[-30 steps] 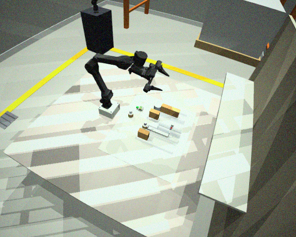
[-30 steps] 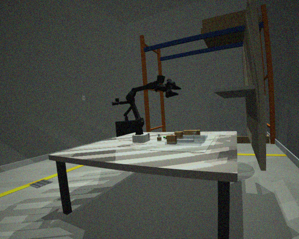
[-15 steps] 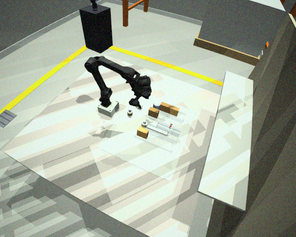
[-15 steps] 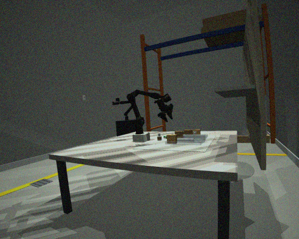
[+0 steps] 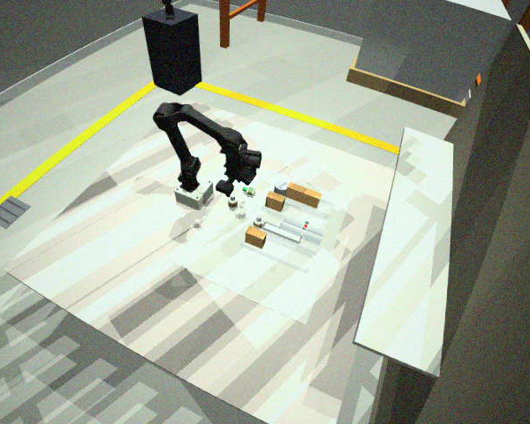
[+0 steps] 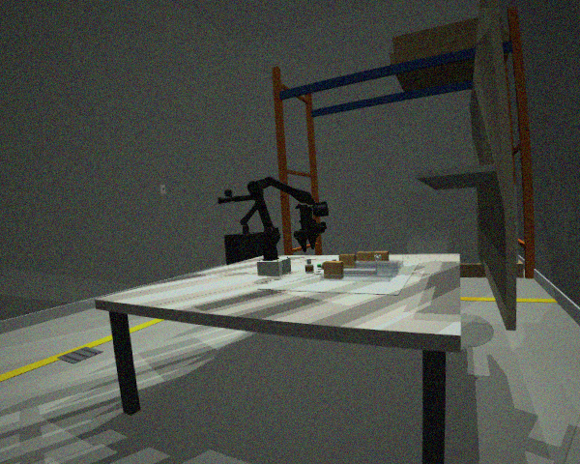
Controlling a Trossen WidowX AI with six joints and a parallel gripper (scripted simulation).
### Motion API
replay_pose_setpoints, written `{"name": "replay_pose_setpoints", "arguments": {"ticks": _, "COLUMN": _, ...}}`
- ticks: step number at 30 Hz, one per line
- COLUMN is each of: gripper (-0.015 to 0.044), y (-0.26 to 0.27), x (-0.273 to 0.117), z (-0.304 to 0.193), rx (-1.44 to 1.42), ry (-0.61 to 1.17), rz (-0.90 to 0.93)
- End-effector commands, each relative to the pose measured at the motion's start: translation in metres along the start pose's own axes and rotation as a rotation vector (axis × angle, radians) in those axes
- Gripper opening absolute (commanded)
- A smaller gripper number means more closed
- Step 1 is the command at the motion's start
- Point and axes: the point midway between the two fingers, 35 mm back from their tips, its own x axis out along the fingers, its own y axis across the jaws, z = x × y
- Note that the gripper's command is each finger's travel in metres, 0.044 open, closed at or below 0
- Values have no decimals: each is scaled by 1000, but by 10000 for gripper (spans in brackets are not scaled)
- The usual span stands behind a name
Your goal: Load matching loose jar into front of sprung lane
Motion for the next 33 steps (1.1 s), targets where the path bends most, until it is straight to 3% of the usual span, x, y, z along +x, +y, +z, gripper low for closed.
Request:
{"name": "replay_pose_setpoints", "arguments": {"ticks": 1, "gripper": 440, "y": 1, "x": 12, "z": -4, "rx": -5, "ry": 13, "rz": -8}}
{"name": "replay_pose_setpoints", "arguments": {"ticks": 4, "gripper": 440, "y": 1, "x": 34, "z": -5, "rx": -5, "ry": 14, "rz": -8}}
{"name": "replay_pose_setpoints", "arguments": {"ticks": 33, "gripper": 440, "y": -1, "x": 74, "z": -5, "rx": -5, "ry": 14, "rz": -8}}
